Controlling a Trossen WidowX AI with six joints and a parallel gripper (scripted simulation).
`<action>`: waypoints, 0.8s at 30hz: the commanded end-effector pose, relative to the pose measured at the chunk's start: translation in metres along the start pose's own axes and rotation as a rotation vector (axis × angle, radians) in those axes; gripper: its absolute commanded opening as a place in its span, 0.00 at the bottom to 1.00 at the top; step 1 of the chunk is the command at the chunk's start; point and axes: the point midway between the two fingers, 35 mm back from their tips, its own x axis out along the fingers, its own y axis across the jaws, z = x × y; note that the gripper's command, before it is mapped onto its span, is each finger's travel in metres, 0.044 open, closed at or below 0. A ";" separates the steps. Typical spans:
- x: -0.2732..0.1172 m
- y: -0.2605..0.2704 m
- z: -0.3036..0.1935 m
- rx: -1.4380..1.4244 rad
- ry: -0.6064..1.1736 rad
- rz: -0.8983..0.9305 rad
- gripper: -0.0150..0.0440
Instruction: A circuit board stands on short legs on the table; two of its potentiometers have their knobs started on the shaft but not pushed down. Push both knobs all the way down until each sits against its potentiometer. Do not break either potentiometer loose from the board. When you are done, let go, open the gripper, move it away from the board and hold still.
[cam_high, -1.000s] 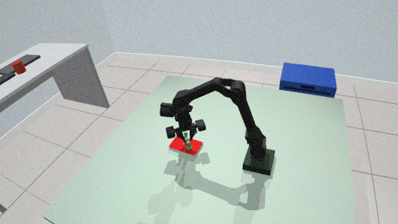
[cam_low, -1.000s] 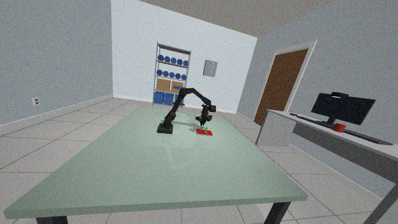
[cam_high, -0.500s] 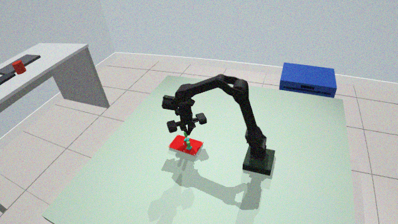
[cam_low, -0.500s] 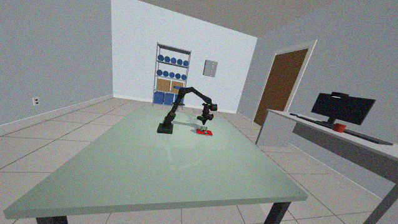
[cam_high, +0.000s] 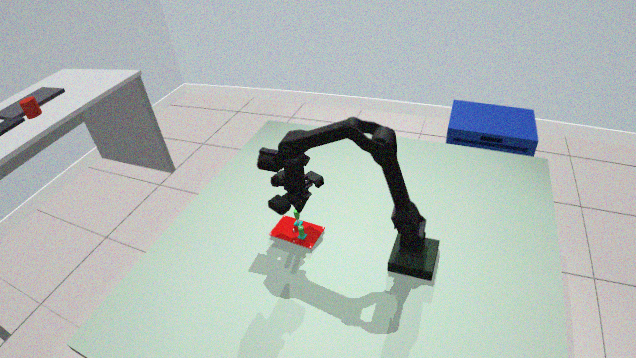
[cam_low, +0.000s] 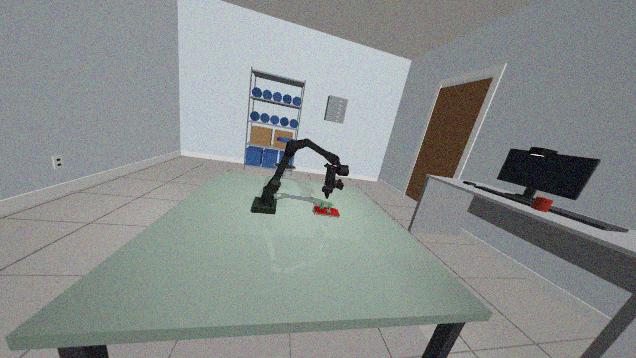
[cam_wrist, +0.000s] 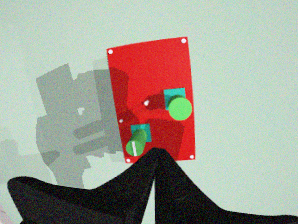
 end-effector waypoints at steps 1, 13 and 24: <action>0.002 -0.001 0.001 -0.113 0.010 -0.007 0.25; -0.003 -0.002 0.007 -0.528 0.016 -0.005 0.25; -0.007 -0.004 0.012 -0.909 0.022 -0.001 0.25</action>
